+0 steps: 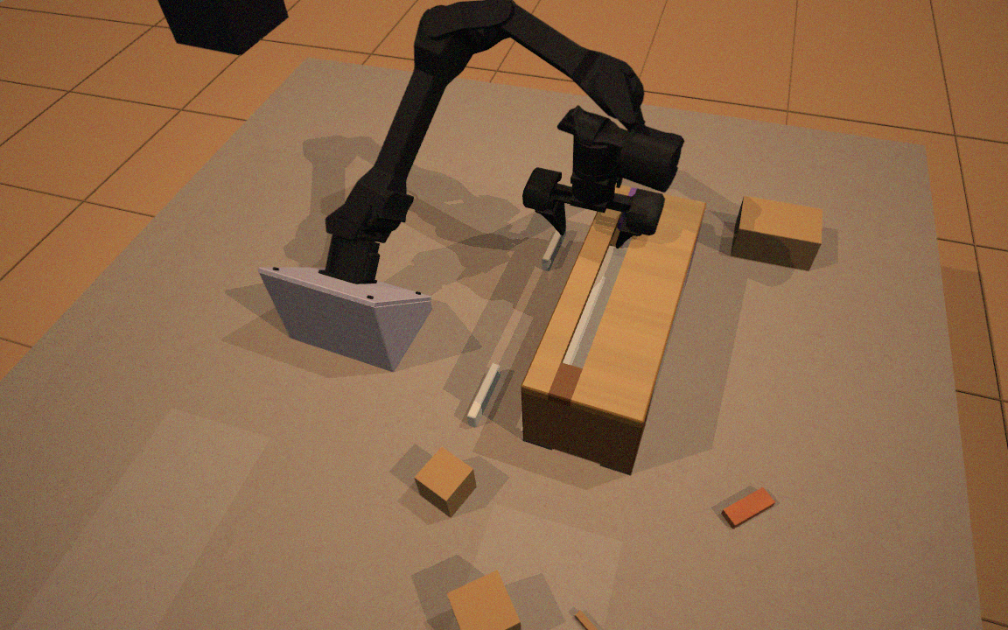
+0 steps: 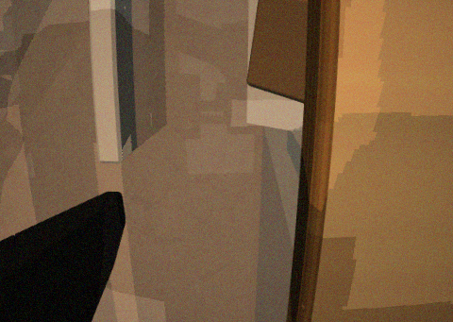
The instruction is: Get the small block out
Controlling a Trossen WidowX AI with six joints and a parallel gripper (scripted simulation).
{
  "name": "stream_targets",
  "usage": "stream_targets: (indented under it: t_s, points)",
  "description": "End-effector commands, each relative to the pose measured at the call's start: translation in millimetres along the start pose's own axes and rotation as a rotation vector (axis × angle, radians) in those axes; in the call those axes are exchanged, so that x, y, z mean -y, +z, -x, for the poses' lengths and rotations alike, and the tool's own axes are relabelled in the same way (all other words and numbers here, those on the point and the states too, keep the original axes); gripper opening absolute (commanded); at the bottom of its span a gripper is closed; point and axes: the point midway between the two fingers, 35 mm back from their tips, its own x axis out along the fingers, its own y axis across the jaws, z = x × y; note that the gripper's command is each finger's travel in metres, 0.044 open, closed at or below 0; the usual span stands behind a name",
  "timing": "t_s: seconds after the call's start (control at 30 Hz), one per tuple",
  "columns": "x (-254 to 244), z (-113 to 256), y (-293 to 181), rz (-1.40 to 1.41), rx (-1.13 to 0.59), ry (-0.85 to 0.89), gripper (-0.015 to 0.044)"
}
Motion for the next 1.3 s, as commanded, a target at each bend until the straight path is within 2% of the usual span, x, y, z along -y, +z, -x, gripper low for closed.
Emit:
stream_targets:
  t_s: [0.0,0.17,0.43,0.6,0.63,0.7,0.8,1.17,1.27]
  points:
    - [1.0,0.9,12.1,0.002,0.005,-0.007,0.04]
    - [6.2,13.8,-9.2,-0.006,-0.006,-0.018,0.04]
    - [0.3,76.5,-112.8,-0.033,0.002,-0.051,0.04]
    - [-2.4,81.8,-121.1,-0.035,0.007,-0.055,0.04]
    - [-0.2,75.0,-114.5,-0.058,0.006,-0.057,0.04]
    - [0.1,74.9,-106.9,0.008,-0.013,-0.067,0.0348]
    - [-0.4,74.0,-74.6,0.293,-0.09,-0.103,0.0285]
    - [-31.5,70.2,43.2,1.343,-0.36,-0.226,0.0285]
    - [-42.9,70.0,64.2,1.54,-0.411,-0.253,0.0285]
